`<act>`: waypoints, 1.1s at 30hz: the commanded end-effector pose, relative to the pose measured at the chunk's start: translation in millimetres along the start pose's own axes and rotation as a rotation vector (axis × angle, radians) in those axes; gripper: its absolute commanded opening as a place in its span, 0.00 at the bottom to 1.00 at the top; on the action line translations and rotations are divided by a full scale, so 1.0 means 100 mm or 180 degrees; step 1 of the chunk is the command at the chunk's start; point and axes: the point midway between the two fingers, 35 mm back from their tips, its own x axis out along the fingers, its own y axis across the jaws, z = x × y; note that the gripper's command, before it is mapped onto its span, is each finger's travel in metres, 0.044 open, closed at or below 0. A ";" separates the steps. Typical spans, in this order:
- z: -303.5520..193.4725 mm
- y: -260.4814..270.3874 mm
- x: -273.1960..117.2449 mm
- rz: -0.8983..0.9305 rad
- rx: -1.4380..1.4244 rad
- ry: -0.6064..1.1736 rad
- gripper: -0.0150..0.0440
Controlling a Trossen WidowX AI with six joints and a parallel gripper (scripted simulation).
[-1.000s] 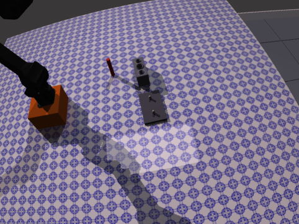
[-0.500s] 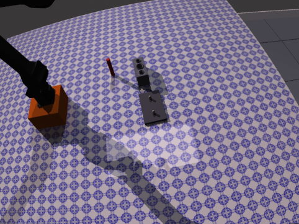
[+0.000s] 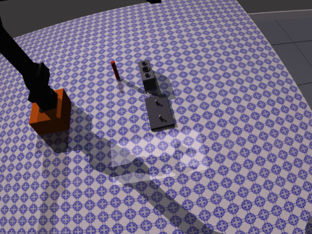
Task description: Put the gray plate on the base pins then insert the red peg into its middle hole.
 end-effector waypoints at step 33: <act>-2.99 0.55 -1.22 -0.3549 0.2970 0.3786 1.00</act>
